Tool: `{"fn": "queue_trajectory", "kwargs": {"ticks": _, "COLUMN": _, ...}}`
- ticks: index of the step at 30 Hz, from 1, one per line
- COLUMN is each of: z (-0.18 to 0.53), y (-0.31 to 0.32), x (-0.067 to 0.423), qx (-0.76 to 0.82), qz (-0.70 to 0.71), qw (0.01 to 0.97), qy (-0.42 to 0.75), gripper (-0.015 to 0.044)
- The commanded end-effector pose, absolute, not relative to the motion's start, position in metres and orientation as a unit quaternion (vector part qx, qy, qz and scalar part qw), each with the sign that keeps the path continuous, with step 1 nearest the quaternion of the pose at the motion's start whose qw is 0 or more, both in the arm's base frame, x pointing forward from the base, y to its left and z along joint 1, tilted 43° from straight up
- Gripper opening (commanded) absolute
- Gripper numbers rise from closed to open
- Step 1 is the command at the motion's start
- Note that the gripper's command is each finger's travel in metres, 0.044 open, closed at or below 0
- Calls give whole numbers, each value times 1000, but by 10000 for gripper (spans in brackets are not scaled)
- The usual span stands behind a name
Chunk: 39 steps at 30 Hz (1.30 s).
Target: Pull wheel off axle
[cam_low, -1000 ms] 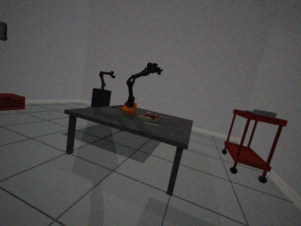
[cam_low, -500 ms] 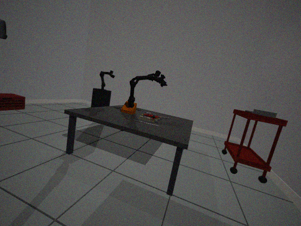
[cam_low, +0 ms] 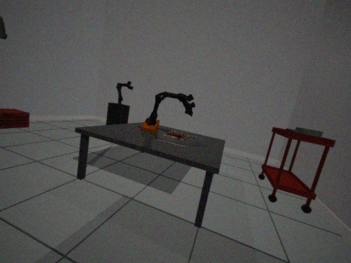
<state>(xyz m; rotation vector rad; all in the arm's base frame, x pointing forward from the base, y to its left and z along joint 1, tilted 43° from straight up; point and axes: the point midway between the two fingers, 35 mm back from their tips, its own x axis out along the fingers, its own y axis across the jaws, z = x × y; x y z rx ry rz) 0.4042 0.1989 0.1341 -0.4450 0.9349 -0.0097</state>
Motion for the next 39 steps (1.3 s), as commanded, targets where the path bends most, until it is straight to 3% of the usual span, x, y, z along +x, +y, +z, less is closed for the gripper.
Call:
{"fn": "queue_trajectory", "kwargs": {"ticks": 1, "z": 115, "y": 157, "x": 403, "qx": -225, "qz": -64, "qw": 839, "qy": 492, "gripper": 300}}
{"fn": "queue_trajectory", "kwargs": {"ticks": 14, "z": 77, "y": 18, "x": 368, "qx": -263, "qz": -239, "qw": 690, "qy": 630, "gripper": 300}}
{"fn": "queue_trajectory", "kwargs": {"ticks": 26, "z": 71, "y": 11, "x": 359, "qx": -265, "qz": -246, "qw": 681, "qy": 636, "gripper": 300}}
{"fn": "queue_trajectory", "kwargs": {"ticks": 39, "z": 19, "y": -35, "x": 363, "qx": -266, "qz": -247, "qw": 681, "qy": 636, "gripper": 300}}
